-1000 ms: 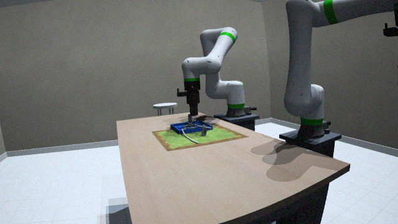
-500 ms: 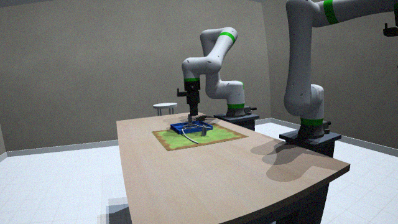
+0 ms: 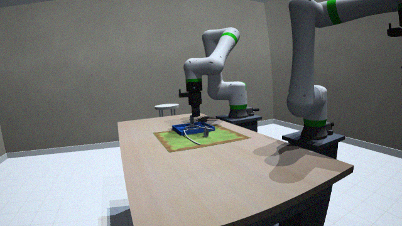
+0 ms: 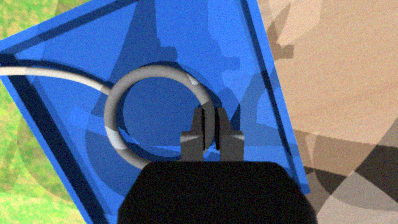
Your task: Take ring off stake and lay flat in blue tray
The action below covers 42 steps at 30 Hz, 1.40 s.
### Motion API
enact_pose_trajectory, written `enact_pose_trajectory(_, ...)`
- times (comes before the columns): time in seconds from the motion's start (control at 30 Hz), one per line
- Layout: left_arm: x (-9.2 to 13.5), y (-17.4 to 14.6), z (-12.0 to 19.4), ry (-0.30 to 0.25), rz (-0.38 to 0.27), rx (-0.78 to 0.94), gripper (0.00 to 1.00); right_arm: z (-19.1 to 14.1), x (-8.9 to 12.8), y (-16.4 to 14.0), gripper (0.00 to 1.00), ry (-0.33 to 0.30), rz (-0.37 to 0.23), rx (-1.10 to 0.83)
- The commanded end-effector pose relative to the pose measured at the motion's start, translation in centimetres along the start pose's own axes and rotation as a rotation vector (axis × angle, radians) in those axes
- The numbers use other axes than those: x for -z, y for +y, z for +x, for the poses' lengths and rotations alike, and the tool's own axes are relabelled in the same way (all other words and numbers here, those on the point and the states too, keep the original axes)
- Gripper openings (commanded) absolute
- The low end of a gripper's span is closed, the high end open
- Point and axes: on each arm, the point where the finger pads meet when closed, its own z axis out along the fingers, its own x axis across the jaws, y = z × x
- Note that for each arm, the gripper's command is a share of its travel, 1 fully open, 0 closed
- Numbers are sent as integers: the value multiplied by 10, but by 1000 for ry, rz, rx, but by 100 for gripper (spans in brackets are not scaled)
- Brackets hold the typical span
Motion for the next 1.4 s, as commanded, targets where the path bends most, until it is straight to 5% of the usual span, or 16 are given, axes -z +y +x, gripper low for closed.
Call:
enact_pose_trajectory(0.0, 1, 0, 0, 0, -3, 0, 100, 0, 1, -1, 0, -1, 1, 0)
enact_pose_trajectory(0.2, 1, 0, 0, 0, -3, 0, 100, 0, 1, -1, 0, -1, 1, 0)
enact_pose_trajectory(0.23, 1, 0, 0, 0, -3, 0, 100, 0, 1, -1, 55, -1, 1, 0)
enact_pose_trajectory(1.37, 1, 0, 0, 0, -3, 0, 100, 0, 1, -1, 55, -1, 1, 0)
